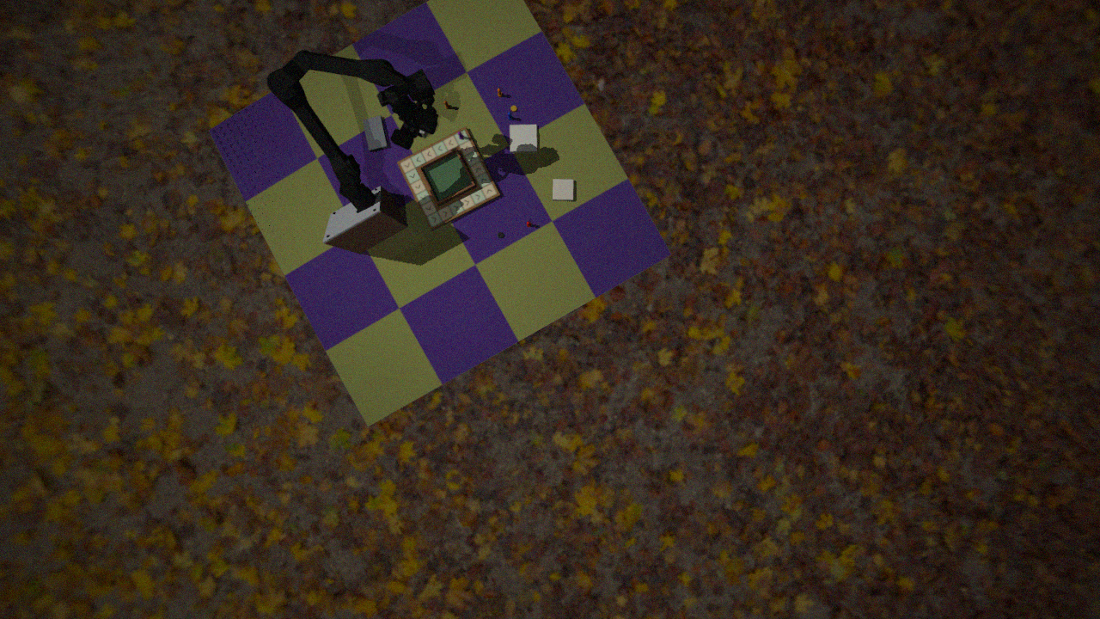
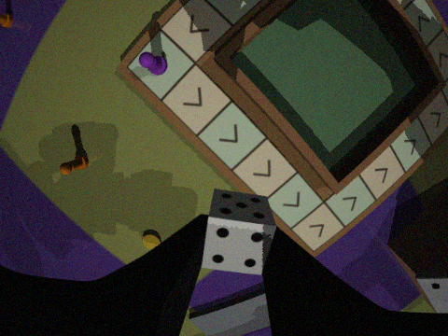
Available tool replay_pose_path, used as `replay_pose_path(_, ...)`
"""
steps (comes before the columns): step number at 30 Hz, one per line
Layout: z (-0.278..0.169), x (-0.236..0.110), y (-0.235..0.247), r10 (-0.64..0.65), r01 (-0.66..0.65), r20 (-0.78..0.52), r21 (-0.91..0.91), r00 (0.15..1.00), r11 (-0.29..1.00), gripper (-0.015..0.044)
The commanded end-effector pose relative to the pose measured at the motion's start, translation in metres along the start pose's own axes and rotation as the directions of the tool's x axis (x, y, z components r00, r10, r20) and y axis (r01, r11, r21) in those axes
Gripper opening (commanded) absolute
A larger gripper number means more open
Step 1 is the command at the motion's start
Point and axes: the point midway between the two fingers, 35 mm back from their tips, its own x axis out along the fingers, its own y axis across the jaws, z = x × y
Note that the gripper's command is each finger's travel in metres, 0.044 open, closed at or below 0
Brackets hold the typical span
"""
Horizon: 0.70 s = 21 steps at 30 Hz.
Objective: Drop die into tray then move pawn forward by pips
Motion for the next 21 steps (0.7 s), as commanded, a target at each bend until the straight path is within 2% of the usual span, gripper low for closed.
replay_pose_path(1,0.026,0.005,-0.015,-0.005,0.004,0.007,0.123,1.0,0.992,0.0)
replay_pose_path(16,0.097,0.028,-0.075,0.0,0.009,-0.016,0.533,1.0,0.846,0.0)
replay_pose_path(21,0.103,0.03,-0.081,0.002,0.01,-0.02,0.568,1.0,0.823,0.0)
